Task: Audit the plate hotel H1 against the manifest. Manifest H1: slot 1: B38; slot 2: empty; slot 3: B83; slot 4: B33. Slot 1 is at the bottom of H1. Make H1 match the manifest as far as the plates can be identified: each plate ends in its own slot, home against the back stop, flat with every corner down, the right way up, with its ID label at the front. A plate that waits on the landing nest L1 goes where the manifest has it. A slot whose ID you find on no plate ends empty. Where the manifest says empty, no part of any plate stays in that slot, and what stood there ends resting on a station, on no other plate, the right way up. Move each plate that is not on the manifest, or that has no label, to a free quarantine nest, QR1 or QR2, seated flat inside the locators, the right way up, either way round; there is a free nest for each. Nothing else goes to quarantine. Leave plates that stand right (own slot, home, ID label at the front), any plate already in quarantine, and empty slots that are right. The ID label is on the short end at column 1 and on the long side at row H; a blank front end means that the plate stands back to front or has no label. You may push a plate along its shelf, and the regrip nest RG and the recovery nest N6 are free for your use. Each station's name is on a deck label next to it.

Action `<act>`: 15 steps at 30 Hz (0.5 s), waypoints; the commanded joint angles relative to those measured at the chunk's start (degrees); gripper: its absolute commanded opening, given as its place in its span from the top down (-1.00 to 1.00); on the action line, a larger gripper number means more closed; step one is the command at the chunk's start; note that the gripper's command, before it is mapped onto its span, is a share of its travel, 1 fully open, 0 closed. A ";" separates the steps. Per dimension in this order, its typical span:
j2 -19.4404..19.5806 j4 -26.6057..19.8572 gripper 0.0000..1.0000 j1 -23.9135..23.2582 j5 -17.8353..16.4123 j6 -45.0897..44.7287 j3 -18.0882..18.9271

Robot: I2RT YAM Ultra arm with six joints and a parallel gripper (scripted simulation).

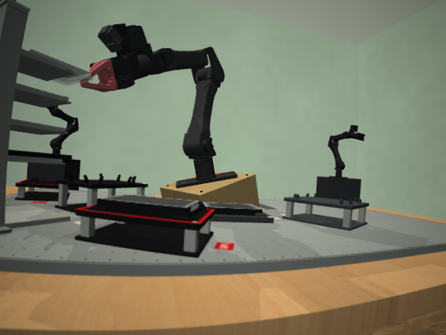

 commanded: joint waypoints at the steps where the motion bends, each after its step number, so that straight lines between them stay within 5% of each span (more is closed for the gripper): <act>1: 0.03 0.31 1.00 0.15 0.05 0.07 0.97; 15: 1.86 0.77 1.00 0.45 0.34 0.14 2.35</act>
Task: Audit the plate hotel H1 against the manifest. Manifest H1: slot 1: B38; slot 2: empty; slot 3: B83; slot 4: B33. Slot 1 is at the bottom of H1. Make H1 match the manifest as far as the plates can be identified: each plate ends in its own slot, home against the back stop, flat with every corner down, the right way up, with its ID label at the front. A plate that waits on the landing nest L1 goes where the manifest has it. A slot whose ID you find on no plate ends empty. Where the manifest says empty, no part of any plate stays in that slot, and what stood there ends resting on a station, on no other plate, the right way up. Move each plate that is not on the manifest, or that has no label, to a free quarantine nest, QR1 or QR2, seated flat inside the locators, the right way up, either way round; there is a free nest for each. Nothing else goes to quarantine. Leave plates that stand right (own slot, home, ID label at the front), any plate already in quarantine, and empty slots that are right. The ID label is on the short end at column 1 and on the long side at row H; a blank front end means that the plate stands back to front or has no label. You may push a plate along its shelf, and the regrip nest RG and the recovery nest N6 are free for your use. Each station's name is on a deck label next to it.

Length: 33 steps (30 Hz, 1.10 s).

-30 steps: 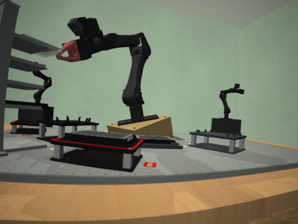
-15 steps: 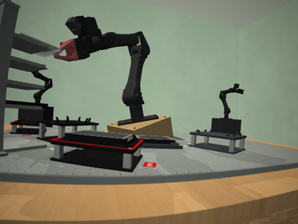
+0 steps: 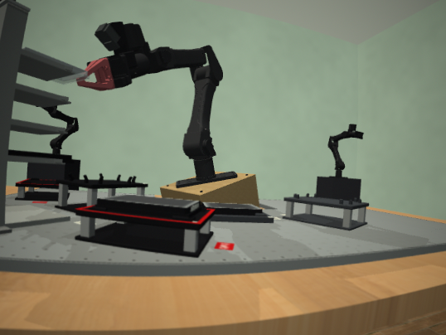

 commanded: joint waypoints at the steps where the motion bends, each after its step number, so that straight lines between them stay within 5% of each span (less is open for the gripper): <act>1: 0.02 0.30 1.00 0.12 0.04 0.08 0.94; 33: 4.21 1.12 1.00 0.75 0.64 0.24 4.35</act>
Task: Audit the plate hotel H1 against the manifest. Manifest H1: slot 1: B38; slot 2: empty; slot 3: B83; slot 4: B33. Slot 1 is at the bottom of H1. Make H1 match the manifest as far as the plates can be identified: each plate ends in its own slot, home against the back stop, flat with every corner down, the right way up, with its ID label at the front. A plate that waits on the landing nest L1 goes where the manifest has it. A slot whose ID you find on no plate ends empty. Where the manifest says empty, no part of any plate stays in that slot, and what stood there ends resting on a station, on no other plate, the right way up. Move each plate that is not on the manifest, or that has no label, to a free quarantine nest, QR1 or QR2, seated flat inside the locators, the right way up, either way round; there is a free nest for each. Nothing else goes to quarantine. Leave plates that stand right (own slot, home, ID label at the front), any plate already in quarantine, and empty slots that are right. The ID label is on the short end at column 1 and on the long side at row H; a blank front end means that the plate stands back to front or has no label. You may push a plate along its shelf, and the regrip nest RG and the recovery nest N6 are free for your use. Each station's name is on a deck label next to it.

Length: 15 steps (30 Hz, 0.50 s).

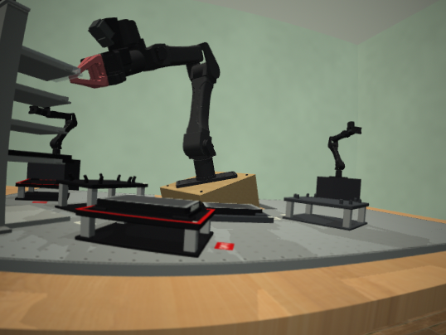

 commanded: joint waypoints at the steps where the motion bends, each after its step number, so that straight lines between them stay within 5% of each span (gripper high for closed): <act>1: 0.42 0.68 1.00 0.20 0.02 0.07 1.05; 15: 1.08 0.77 1.00 0.29 0.11 0.09 1.63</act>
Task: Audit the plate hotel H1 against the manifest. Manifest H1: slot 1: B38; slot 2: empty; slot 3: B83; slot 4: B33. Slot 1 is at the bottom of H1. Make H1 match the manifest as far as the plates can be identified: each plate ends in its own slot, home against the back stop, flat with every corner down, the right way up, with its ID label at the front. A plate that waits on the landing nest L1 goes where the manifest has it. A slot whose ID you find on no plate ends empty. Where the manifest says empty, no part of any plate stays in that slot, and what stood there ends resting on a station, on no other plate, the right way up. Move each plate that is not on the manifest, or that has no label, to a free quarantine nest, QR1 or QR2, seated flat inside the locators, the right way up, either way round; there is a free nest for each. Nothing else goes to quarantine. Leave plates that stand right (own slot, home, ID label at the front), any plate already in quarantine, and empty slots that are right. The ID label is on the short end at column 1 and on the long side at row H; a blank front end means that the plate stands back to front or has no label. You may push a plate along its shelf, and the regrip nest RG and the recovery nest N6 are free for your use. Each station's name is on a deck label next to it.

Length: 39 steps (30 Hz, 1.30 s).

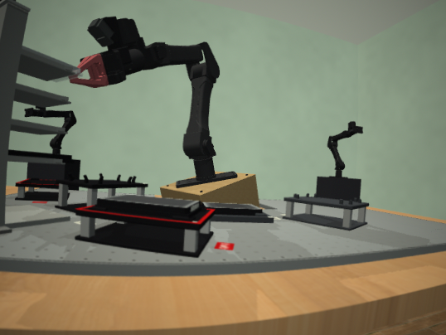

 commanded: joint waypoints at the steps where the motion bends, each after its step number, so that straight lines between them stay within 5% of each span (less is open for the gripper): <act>1: 0.73 2.32 1.00 0.29 0.11 0.07 0.58; 27: 0.73 2.32 1.00 0.29 0.11 0.07 0.58; 39: -3.74 1.43 1.00 -0.35 -0.51 -0.09 -3.05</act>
